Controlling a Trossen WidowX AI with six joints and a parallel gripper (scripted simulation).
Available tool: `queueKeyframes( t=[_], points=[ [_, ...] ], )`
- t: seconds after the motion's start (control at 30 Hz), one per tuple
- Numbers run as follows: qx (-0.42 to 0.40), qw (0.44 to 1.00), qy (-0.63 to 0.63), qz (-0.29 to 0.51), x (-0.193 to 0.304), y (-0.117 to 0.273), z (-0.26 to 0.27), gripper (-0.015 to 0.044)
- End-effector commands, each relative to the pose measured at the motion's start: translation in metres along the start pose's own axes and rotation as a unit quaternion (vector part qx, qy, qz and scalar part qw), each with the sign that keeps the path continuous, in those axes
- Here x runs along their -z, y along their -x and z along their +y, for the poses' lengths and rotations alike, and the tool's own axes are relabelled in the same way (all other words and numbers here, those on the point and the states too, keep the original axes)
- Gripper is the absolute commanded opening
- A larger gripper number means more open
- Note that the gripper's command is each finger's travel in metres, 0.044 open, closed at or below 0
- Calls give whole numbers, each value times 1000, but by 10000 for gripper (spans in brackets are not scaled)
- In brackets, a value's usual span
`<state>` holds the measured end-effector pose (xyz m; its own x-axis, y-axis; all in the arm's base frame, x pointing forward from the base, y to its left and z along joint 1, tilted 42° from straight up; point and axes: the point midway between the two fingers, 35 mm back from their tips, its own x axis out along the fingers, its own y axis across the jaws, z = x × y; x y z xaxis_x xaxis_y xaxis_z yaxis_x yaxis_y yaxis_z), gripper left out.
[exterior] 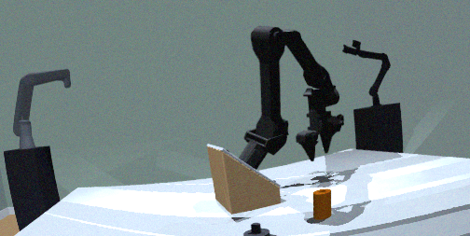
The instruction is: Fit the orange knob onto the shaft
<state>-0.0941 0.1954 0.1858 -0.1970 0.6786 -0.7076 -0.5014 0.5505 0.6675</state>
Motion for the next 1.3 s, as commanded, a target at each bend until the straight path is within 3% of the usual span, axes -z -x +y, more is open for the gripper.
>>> queueKeyframes(
  t=[0.0, 0.73, 0.97, 1.27],
  points=[
    [24, 950, -306, -54, -3, 21, 3, 440],
    [33, 950, -303, -61, -7, 17, 1, 440],
    [110, 946, -287, -105, -47, -6, -21, 440],
    [215, 938, -259, -87, -103, -24, -64, 440]
  ],
)
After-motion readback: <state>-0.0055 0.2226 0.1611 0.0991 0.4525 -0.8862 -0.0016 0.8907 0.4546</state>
